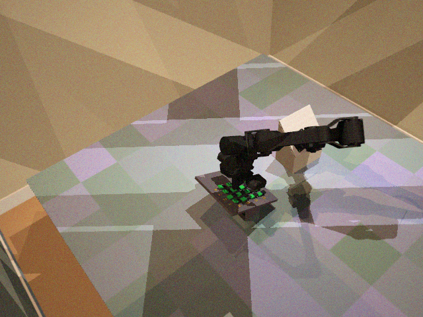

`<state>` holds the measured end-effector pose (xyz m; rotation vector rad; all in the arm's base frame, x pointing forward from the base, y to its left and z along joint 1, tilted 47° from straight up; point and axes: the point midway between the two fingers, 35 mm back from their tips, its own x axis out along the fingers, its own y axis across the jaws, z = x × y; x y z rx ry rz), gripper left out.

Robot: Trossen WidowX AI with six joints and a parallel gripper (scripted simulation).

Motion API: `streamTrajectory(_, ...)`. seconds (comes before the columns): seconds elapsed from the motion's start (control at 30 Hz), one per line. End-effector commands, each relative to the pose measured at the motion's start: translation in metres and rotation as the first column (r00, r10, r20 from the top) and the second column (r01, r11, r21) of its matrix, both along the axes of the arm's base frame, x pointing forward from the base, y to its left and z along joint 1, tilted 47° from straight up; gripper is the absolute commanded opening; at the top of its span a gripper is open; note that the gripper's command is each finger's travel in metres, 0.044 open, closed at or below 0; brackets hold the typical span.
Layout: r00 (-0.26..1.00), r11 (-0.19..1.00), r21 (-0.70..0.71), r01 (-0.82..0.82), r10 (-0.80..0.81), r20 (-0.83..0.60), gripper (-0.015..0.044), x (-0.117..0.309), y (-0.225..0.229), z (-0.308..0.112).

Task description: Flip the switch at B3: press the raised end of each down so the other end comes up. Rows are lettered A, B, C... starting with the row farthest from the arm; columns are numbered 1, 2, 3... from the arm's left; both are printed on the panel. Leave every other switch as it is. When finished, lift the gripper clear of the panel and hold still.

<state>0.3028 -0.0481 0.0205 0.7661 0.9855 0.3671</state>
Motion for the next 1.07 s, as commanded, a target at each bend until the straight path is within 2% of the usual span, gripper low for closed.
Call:
streamTrajectory(0.0, 1.000, 1.000, -0.001, 0.004, -0.004, -0.003, 0.0000, 0.000, 0.000, -0.001)
streamTrajectory(0.27, 1.000, 1.000, -0.004, 0.023, -0.023, 0.012, 0.0000, -0.036, -0.038, 0.037)
streamTrajectory(0.4, 1.000, 1.000, -0.004, 0.023, -0.023, 0.011, 0.0000, -0.037, -0.037, 0.038)
streamTrajectory(0.57, 1.000, 1.000, -0.003, 0.023, -0.023, 0.010, 0.0000, -0.063, -0.021, 0.041)
streamTrajectory(1.03, 1.000, 1.000, -0.003, 0.023, -0.023, 0.010, 0.0000, -0.063, -0.021, 0.041)
